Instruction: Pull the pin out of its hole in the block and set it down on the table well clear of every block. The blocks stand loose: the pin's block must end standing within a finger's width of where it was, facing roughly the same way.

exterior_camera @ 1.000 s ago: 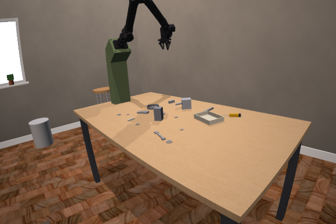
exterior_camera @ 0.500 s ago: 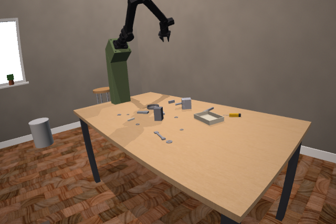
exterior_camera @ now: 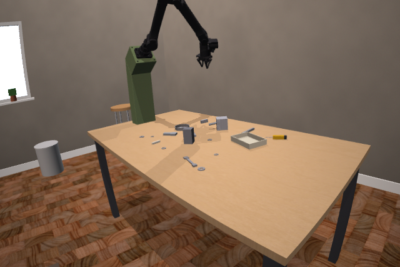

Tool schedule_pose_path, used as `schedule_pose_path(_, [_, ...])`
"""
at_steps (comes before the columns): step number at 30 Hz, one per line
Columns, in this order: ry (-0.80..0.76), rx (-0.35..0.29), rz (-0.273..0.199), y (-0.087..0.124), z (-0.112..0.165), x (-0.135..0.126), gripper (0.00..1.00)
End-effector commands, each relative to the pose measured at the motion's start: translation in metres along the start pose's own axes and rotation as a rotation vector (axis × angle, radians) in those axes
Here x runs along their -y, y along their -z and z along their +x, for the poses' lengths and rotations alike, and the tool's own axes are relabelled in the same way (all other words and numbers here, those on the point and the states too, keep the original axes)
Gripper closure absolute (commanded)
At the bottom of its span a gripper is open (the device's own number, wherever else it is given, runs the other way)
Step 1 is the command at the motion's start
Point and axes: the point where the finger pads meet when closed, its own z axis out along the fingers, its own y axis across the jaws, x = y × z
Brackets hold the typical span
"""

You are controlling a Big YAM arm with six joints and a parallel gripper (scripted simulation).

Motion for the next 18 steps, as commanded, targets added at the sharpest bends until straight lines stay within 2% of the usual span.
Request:
schedule_pose_path(1, [-0.183, -0.024, 0.036, -0.02, 0.018, 0.048, 0.53])
schedule_pose_path(9, [-0.457, -0.089, 0.124, -0.055, 0.093, 0.13, 0.53])
schedule_pose_path(11, [-0.457, -0.089, 0.124, -0.055, 0.093, 0.13, 0.53])
schedule_pose_path(18, [-0.633, -0.126, 0.226, -0.069, 0.164, 0.192, 0.53])
